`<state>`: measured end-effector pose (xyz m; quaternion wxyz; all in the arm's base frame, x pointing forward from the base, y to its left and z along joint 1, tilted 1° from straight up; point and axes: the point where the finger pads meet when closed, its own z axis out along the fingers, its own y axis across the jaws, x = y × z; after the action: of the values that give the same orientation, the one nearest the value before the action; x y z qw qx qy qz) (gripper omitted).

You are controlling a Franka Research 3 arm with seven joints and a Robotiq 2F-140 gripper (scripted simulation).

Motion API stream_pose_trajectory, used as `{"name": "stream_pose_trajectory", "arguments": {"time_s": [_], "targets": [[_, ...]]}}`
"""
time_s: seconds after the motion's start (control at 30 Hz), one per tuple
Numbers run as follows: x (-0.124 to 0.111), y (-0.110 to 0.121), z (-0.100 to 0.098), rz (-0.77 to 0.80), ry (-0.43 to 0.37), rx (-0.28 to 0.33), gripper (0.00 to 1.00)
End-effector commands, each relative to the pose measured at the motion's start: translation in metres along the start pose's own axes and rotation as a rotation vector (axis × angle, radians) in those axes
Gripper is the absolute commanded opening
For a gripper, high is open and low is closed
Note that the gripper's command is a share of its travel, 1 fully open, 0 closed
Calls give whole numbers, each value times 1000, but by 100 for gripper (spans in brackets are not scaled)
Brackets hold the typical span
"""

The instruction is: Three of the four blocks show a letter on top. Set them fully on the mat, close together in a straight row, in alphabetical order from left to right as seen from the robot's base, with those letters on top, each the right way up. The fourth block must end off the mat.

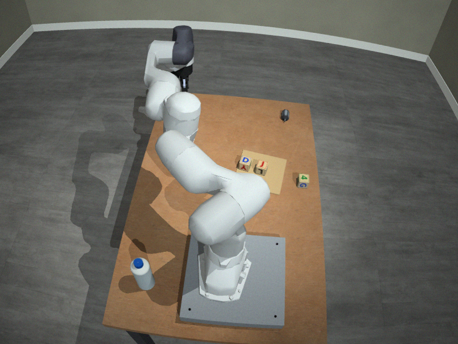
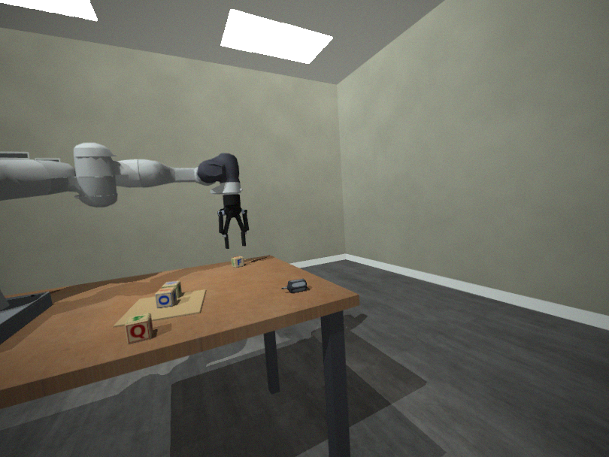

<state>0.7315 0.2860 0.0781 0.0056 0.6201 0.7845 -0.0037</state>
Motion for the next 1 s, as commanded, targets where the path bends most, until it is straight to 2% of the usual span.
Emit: {"name": "stream_pose_trajectory", "arguments": {"time_s": [0.0,0.6,0.97], "targets": [[1,2,6,0,3,-6,55],[2,3,28,0,3,-6,55],[2,3,34,0,3,-6,55]]}}
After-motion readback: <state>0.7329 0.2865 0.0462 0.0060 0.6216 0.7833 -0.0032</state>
